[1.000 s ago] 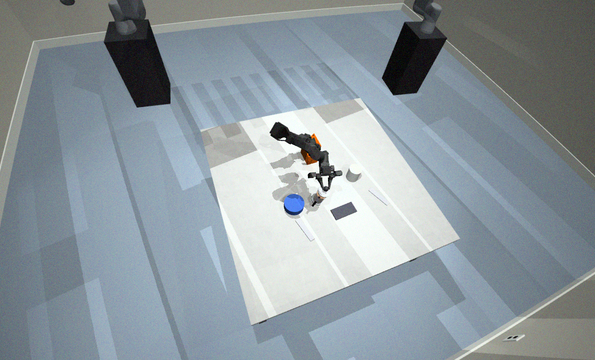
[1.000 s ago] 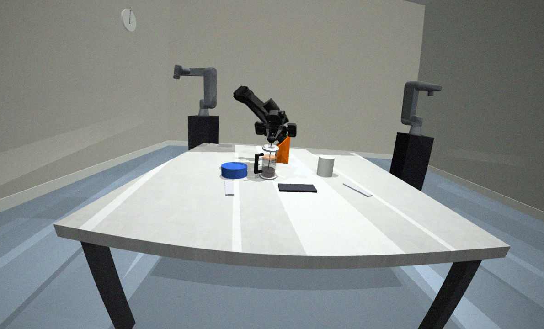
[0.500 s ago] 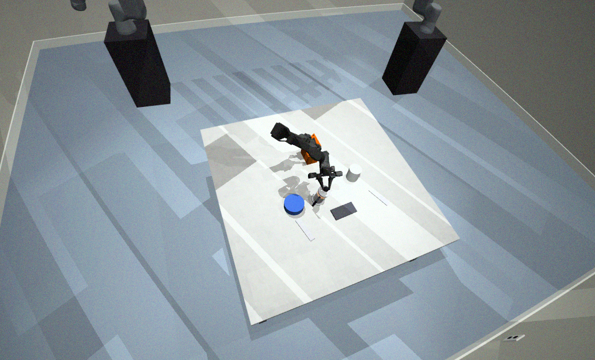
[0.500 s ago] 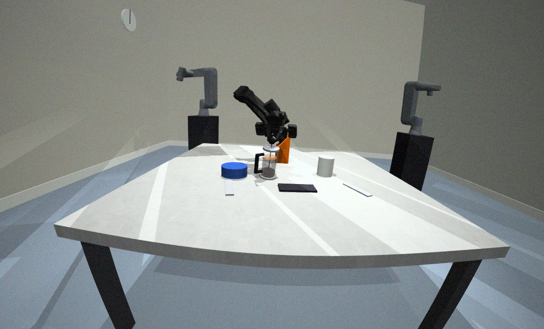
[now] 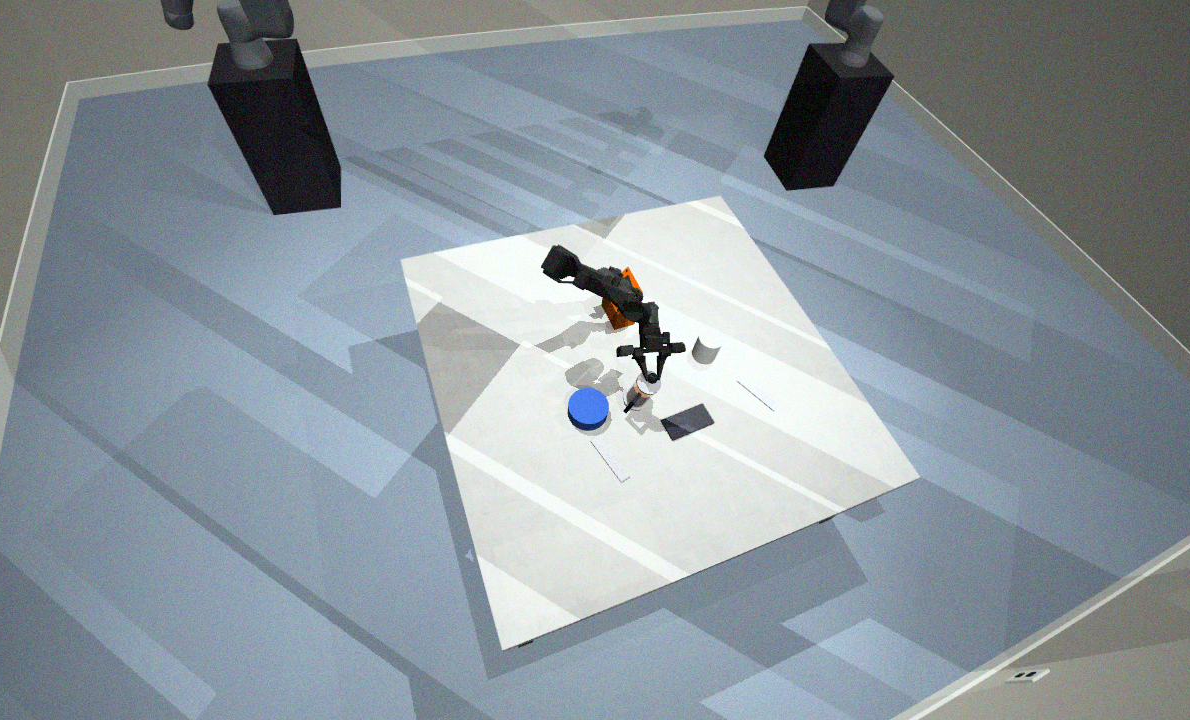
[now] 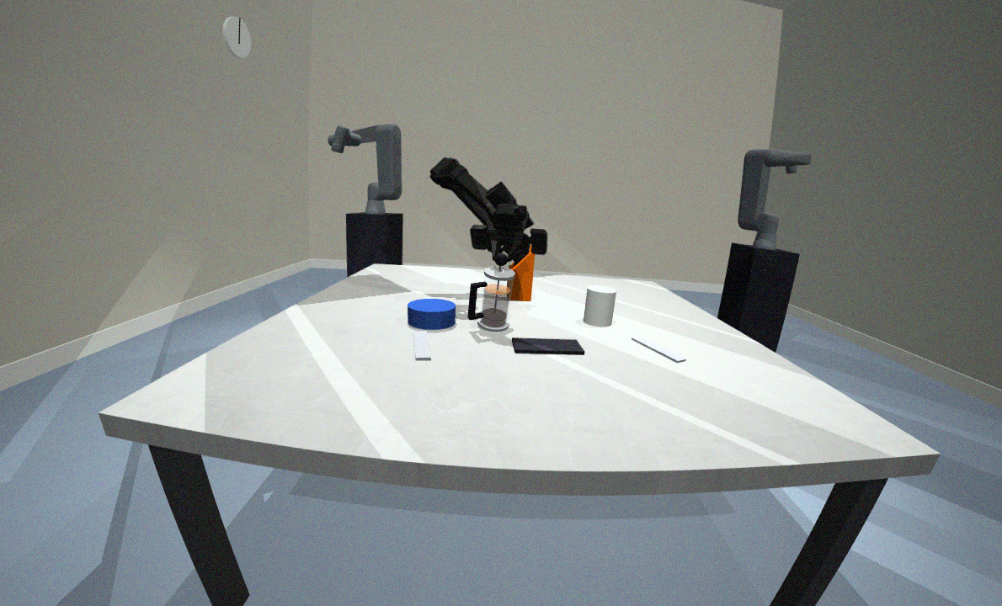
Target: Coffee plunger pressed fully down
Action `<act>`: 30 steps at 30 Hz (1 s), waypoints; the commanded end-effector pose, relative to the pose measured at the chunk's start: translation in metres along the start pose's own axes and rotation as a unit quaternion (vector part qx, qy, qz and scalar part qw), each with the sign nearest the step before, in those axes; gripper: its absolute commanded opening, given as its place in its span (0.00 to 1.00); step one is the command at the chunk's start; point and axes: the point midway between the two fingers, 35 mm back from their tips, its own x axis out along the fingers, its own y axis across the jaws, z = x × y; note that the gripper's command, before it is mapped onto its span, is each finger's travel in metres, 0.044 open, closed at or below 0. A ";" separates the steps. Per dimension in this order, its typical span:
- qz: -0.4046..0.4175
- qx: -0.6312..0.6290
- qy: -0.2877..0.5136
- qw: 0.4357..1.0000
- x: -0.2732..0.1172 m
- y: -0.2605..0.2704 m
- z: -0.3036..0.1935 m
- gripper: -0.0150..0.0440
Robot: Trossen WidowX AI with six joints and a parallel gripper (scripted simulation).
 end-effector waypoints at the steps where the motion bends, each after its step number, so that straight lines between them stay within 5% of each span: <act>1: 0.000 0.000 0.001 1.000 0.000 0.000 0.000 0.46; 5: 0.000 0.000 0.001 1.000 0.000 0.000 0.000 0.46; 17: 0.000 0.000 0.001 1.000 0.000 0.000 0.000 0.99; 30: 0.012 0.011 0.000 1.000 -0.029 0.000 0.035 1.00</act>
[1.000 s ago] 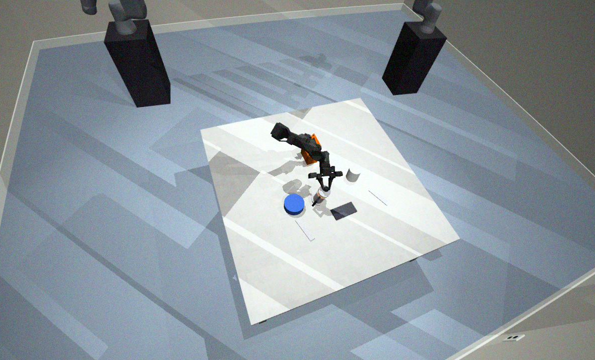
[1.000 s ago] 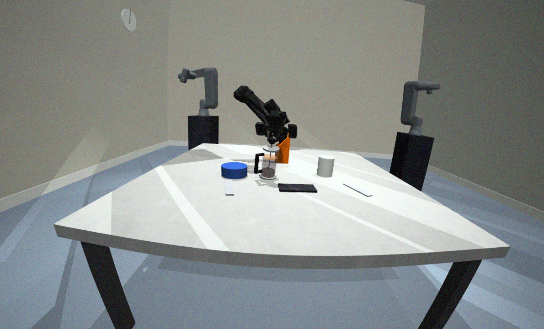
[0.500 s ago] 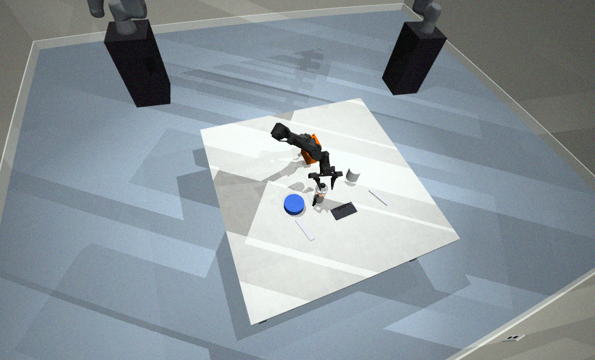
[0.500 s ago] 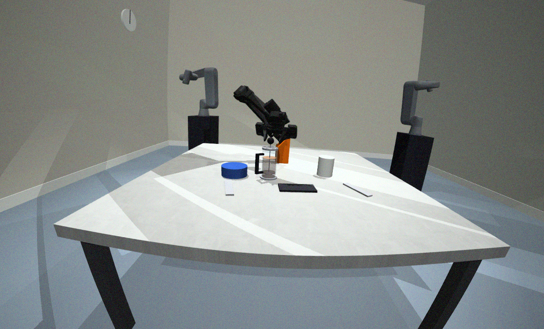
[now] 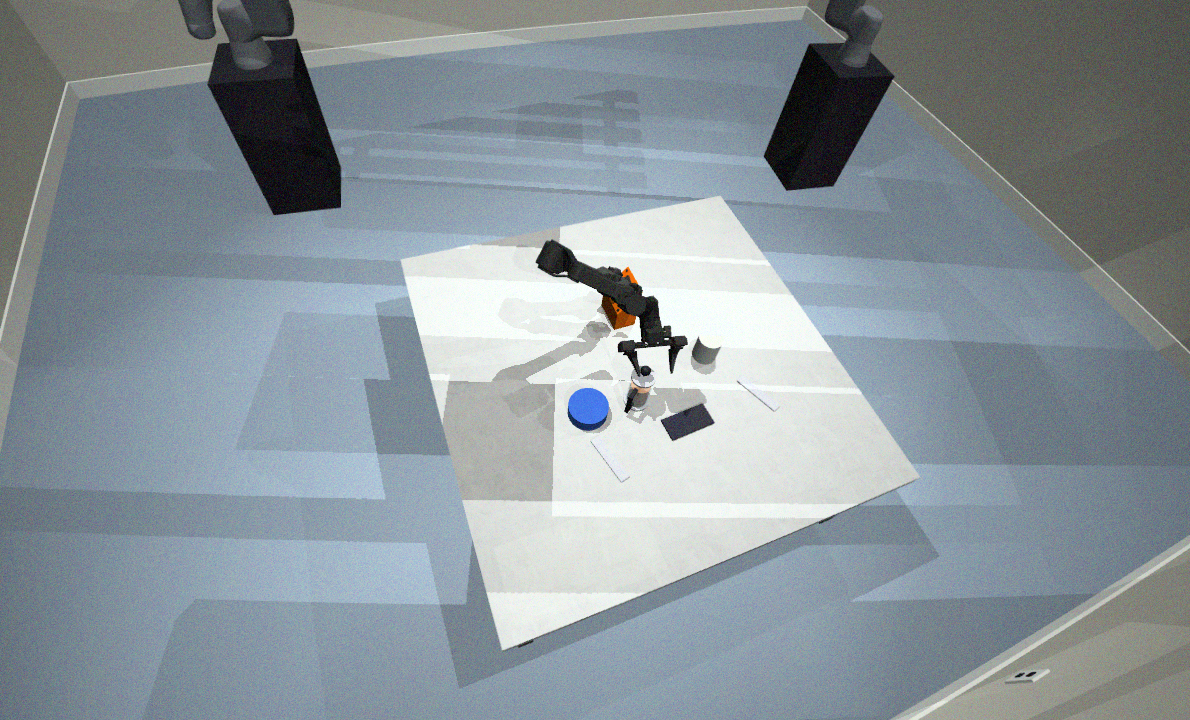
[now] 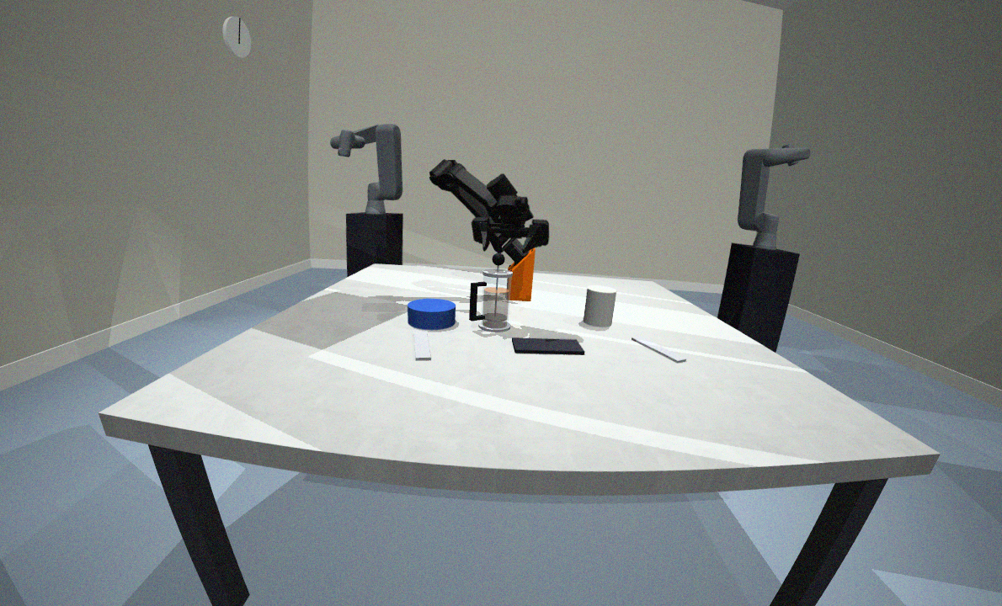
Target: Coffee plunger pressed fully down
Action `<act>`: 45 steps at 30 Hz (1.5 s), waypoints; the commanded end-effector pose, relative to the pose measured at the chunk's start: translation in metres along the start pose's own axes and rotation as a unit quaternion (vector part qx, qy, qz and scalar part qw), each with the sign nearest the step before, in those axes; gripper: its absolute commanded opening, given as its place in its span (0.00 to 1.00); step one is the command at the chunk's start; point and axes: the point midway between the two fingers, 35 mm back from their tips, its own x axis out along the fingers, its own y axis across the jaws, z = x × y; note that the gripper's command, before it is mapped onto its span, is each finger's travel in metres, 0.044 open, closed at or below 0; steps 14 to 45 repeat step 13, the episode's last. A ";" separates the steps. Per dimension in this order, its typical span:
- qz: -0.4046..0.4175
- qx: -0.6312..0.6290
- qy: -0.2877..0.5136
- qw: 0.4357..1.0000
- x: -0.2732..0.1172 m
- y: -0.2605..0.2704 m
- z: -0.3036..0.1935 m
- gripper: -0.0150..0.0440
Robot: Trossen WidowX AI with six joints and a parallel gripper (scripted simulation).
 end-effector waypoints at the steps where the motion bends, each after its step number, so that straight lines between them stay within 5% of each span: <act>1: -0.004 0.000 0.007 1.000 -0.024 -0.005 0.024 1.00; 5: -0.011 -0.014 0.012 1.000 -0.049 -0.014 0.038 1.00; 45: -0.011 -0.014 0.012 1.000 -0.049 -0.014 0.037 1.00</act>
